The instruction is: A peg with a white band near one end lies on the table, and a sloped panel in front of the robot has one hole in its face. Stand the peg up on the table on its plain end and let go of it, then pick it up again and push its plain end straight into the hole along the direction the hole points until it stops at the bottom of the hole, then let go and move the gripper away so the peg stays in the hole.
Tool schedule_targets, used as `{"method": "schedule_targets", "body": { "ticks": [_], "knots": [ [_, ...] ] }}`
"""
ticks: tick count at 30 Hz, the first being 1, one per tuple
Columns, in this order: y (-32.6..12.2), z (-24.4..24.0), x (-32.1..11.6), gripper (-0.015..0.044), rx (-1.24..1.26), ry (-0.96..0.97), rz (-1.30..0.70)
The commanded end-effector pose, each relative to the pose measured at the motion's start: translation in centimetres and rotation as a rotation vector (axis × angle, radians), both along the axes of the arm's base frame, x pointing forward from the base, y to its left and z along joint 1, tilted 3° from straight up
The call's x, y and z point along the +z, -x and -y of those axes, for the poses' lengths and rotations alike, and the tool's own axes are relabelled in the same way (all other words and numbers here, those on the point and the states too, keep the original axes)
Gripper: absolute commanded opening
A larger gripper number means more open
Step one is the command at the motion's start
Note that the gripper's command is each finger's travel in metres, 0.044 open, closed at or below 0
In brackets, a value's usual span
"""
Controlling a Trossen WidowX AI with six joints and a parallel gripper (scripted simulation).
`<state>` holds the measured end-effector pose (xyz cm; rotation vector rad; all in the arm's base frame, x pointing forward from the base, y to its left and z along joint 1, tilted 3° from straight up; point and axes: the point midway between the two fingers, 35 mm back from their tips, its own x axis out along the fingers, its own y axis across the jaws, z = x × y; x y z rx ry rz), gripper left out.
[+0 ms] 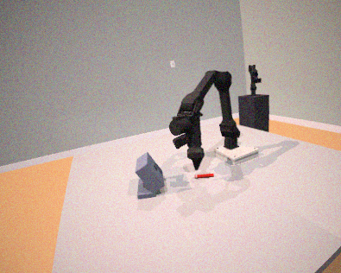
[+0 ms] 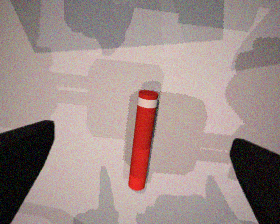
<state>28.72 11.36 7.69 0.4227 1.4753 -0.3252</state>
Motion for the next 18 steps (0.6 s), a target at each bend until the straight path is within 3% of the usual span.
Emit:
{"method": "schedule_targets", "body": {
  "ticks": [1, 18],
  "knots": [
    [0.2, 0.0, -1.2, 0.0440, 0.004, 0.003, -0.016],
    [0.1, -0.1, -3.9, 0.0440, 0.007, 0.002, -0.015]
  ]
}}
